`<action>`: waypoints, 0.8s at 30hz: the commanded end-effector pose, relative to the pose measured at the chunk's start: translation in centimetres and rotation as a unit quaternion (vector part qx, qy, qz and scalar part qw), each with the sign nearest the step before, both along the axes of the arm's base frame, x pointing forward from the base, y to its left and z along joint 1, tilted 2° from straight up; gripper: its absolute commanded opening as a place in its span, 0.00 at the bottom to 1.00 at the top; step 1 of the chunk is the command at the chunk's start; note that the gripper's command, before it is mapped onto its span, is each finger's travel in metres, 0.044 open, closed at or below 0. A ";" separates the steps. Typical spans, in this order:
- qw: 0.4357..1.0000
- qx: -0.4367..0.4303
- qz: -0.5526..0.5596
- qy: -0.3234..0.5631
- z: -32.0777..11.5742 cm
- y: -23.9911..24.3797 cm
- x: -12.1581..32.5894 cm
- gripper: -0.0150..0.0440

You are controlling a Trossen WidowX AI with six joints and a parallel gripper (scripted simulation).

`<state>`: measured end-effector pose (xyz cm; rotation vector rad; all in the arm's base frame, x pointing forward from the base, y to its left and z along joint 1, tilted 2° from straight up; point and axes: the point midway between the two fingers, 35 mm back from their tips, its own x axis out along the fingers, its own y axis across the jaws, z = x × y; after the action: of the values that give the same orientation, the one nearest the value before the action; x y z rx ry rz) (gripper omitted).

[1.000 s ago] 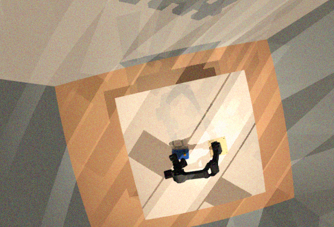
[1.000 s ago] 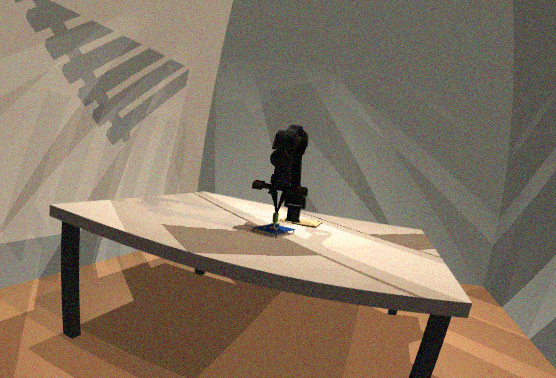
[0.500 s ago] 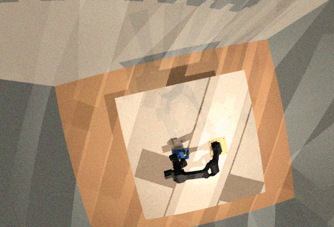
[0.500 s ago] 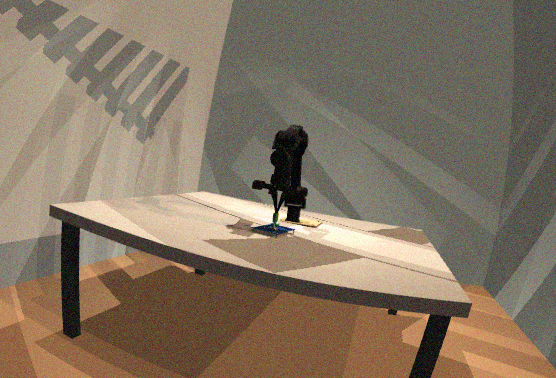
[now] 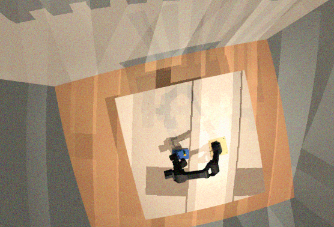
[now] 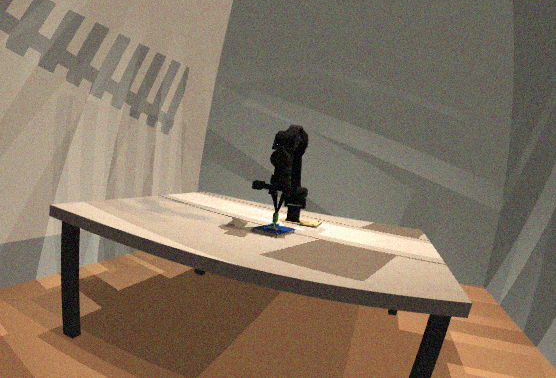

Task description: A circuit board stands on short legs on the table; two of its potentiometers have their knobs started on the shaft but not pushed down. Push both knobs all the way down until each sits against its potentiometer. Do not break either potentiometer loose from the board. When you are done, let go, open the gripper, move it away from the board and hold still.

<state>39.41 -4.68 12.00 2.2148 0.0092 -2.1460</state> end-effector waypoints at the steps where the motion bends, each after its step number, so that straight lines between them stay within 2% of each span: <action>1: 1.000 -0.003 -0.002 0.002 -0.4 -0.1 0.0 0.25; 24: 1.000 -0.003 -0.002 0.002 -1.3 -0.2 0.0 0.25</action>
<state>39.36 -4.68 11.67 2.2213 0.0080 -2.1386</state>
